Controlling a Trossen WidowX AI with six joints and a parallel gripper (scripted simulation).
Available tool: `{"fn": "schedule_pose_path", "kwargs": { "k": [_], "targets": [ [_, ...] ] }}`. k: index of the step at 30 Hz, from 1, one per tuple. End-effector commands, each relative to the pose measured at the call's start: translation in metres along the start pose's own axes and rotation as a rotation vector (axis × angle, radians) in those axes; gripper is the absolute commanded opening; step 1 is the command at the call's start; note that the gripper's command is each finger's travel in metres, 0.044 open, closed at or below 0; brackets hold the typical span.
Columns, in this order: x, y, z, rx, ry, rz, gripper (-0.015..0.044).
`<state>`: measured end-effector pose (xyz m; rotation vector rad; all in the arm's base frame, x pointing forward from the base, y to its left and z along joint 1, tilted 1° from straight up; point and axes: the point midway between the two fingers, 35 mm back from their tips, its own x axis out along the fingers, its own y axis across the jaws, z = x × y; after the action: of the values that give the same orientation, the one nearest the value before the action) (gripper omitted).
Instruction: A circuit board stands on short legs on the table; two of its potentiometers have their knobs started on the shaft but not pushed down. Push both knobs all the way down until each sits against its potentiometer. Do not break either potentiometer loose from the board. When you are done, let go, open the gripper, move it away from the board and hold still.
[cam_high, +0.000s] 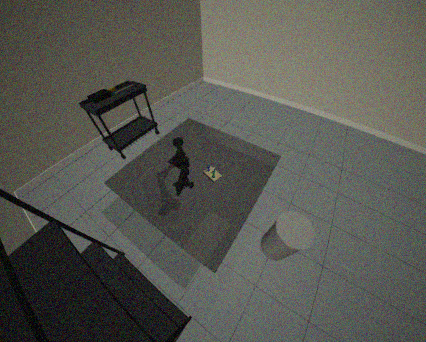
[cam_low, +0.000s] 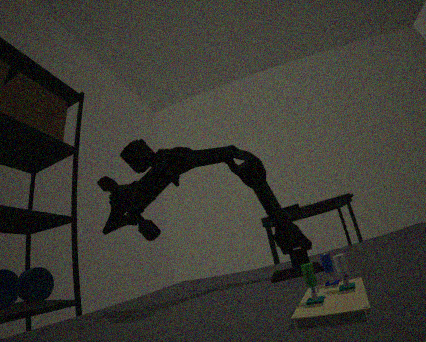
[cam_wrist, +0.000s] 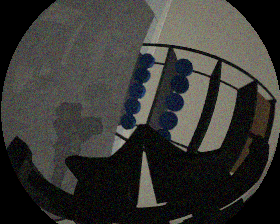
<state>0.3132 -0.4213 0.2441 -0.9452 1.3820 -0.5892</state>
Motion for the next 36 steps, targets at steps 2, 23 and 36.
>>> {"fn": "schedule_pose_path", "kwargs": {
  "k": [2, 23, 36],
  "targets": [
    [-0.033, 0.038, 0.046, 0.043, -0.118, 0.118, 0.0000],
    [-0.228, 0.234, 0.129, 0.130, -0.222, 0.784, 0.0000],
    [-0.302, 0.294, 0.103, 0.119, -0.070, 0.985, 0.0000]
  ]
}}
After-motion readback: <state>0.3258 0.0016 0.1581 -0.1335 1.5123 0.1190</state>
